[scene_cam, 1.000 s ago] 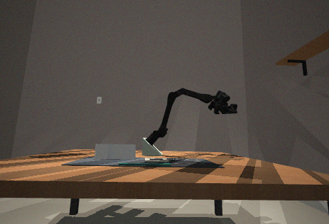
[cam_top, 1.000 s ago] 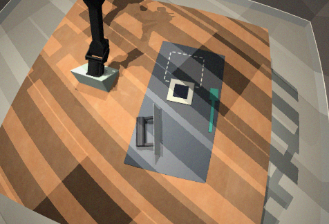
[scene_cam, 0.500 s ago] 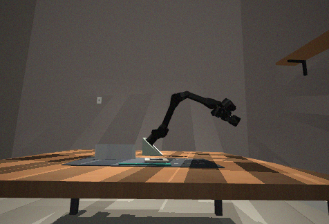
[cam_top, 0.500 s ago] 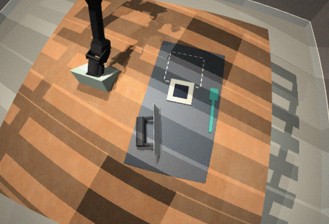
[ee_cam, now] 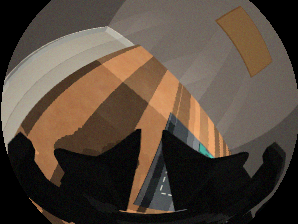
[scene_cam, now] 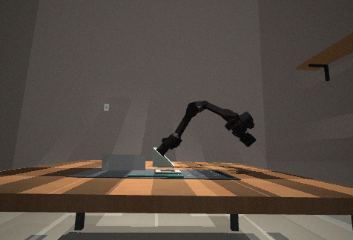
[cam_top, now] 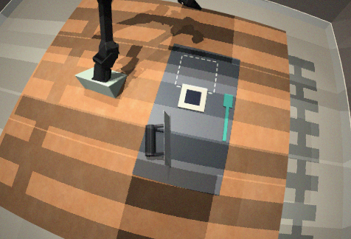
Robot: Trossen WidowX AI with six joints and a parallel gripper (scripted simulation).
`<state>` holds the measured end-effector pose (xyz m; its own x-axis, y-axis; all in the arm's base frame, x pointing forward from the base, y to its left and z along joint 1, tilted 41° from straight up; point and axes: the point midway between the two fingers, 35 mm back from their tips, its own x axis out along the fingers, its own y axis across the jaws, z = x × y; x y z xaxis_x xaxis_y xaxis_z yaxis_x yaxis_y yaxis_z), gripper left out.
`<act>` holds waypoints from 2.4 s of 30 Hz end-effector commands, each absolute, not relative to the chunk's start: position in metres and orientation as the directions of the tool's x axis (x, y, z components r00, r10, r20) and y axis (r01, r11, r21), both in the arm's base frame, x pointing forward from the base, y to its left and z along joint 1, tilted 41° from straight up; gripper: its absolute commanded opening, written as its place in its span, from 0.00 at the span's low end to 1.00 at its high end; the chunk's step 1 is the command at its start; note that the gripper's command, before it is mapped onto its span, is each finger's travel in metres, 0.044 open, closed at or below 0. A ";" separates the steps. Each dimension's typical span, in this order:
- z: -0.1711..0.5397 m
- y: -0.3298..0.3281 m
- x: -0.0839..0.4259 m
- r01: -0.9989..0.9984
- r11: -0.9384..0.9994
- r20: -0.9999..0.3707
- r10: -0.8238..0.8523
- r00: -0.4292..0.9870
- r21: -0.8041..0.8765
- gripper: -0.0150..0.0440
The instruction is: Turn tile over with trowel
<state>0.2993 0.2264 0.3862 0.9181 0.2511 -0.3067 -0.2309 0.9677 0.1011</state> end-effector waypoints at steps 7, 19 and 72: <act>0.308 0.187 0.355 -0.230 0.965 -0.534 0.128 0.836 -0.129 0.42; 0.207 0.100 0.392 -0.296 0.925 -0.791 -0.010 0.612 -0.240 0.42; 0.020 -0.141 0.278 -0.237 0.774 -0.772 0.624 0.125 0.587 0.42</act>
<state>0.2780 -0.1410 0.0201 0.1253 0.6234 -0.7718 -0.2372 0.7742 0.5868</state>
